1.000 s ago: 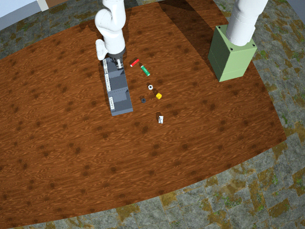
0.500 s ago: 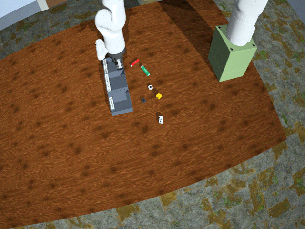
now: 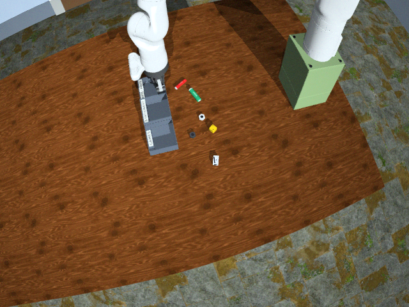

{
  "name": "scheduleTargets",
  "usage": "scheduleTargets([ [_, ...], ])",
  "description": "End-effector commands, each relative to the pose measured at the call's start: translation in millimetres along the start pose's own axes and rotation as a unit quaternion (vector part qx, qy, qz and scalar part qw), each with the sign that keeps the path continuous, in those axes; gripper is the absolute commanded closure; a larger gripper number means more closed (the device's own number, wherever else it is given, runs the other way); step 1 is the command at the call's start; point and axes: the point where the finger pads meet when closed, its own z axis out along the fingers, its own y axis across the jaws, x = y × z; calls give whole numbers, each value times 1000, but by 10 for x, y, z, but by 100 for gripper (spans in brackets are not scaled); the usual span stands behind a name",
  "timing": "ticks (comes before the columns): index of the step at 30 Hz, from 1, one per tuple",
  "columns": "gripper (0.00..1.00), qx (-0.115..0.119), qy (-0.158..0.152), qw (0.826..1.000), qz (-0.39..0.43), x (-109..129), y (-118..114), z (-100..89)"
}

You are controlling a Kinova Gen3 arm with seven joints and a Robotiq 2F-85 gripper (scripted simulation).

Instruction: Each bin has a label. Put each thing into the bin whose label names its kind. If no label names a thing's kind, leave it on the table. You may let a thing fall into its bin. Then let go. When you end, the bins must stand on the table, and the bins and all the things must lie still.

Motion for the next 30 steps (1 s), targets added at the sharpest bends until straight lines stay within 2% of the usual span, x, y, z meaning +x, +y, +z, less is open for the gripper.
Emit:
scheduleTargets([
  [1,91,0,1,1000,0,9,2,-8],
  [27,91,0,1,1000,0,7,2,-287],
  [30,91,0,1,1000,0,7,2,-407],
])
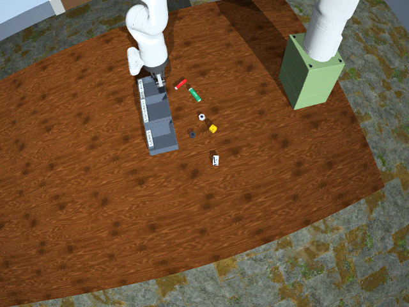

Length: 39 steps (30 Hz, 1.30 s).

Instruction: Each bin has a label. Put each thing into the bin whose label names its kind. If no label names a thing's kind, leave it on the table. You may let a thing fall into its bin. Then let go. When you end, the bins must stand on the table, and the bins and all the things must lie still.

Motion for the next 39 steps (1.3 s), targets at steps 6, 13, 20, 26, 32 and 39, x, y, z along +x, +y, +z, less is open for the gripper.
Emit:
scheduleTargets([
  [6,91,-2,5,1000,1,34,24,-292],
  [13,91,-2,5,1000,1,34,25,-291],
  [20,91,-1,5,1000,1,49,-275,-291],
  [26,91,-1,5,1000,1,62,-575,-290],
  [32,91,-1,5,1000,1,72,-776,-290],
  [39,91,-1,5,1000,1,73,-808,-263],
])
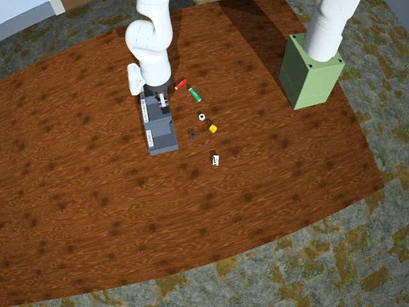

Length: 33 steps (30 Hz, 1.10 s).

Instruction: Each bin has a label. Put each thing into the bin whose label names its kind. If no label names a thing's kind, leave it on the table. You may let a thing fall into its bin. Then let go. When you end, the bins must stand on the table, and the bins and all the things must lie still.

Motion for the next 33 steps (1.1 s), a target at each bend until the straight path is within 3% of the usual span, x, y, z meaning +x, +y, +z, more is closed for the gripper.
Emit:
scheduleTargets([
  [1,91,0,0,1000,-1,3,-11,45],
  [23,91,0,0,1000,-1,3,-11,578],
  [33,91,0,0,1000,-1,3,-11,585],
])
